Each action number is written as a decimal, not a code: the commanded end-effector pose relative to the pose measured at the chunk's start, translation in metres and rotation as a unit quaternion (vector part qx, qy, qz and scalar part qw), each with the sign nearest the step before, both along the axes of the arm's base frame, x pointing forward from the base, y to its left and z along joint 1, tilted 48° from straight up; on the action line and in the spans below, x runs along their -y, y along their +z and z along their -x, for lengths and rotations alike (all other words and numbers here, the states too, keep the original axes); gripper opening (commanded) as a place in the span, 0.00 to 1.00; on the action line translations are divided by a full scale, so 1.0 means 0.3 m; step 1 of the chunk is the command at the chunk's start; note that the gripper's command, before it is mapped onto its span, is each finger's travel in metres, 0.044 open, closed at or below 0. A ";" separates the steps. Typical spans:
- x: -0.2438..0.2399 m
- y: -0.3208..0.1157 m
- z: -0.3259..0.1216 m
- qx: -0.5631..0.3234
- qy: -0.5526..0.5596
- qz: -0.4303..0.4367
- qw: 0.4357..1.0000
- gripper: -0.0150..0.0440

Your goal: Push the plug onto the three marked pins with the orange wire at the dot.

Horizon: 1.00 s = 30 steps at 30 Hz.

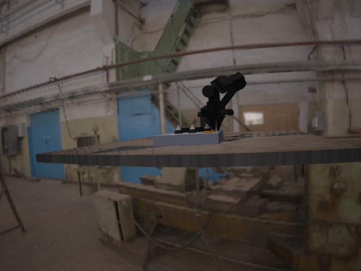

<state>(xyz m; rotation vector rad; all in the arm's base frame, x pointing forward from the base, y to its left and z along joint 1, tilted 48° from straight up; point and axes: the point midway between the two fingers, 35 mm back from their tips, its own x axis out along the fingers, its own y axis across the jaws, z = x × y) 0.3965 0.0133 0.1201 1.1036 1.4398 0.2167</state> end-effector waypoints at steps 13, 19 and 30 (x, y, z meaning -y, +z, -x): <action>0.137 0.122 0.040 -0.006 -0.006 -0.002 1.000 0.25; 0.168 0.089 0.064 -0.067 -0.064 -0.016 0.996 0.25; 0.231 0.019 0.124 -0.198 -0.192 -0.048 0.960 0.25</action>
